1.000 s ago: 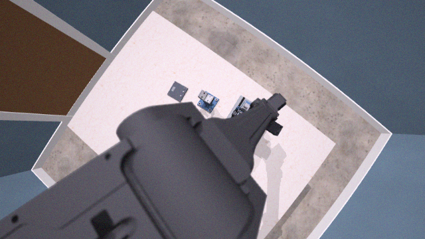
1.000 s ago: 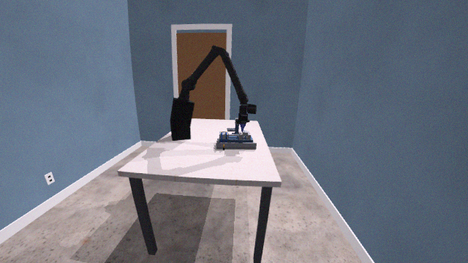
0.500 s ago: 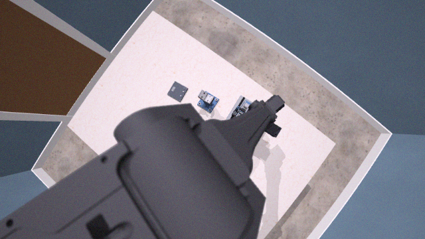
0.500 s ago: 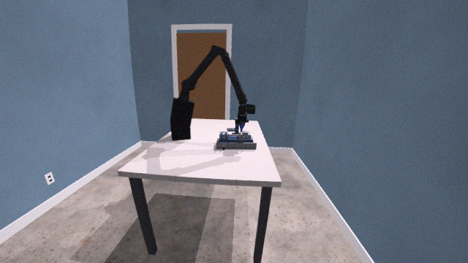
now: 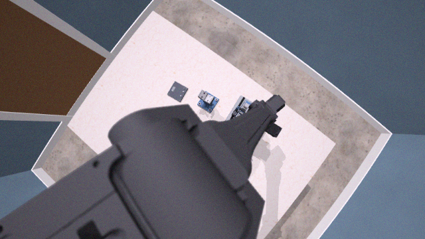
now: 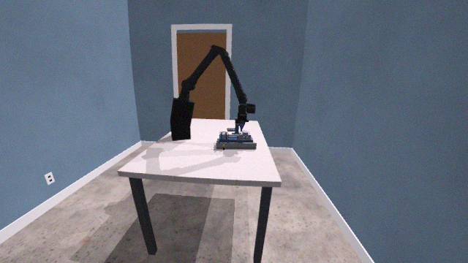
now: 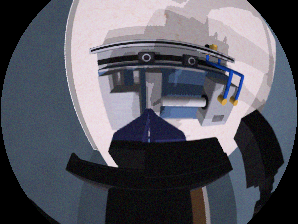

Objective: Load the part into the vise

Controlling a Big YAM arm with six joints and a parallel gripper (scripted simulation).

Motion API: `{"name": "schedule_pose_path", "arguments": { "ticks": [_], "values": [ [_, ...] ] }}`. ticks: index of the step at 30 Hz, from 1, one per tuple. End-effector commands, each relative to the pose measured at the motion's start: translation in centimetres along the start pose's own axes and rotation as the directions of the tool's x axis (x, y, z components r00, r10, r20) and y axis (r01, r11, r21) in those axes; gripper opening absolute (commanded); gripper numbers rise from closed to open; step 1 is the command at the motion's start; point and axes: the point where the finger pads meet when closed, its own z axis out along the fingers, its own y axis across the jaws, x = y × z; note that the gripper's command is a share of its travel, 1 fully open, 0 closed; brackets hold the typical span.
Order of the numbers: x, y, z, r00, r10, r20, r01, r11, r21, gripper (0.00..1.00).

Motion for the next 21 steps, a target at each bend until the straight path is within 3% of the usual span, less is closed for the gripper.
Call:
{"name": "schedule_pose_path", "arguments": {
  "ticks": [1,8,13,14,15,17,21],
  "values": [
    [-0.6,0.1,-1.6,1.0,-0.003,0.005,0.003,1.0,-0.012,0.0],
    [-0.5,-0.3,-2.2,1.0,-0.002,-0.001,0.002,1.0,0.001,0.0],
    [-0.6,0.1,-3.6,1.0,-0.002,0.005,0.002,1.0,-0.012,0.0],
    [-0.2,-1.2,-1.8,1.0,-0.001,-0.012,0.001,1.0,0.029,0.0],
    [-0.2,-1.2,-2.1,1.0,0.0,-0.011,0.0,1.0,0.029,0.0],
    [-0.6,0.1,-4.7,1.0,-0.002,0.005,0.002,1.0,-0.012,0.0],
    [-0.9,0.7,-5.9,1.0,-0.003,0.009,0.003,1.0,-0.024,0.0]
  ]
}}
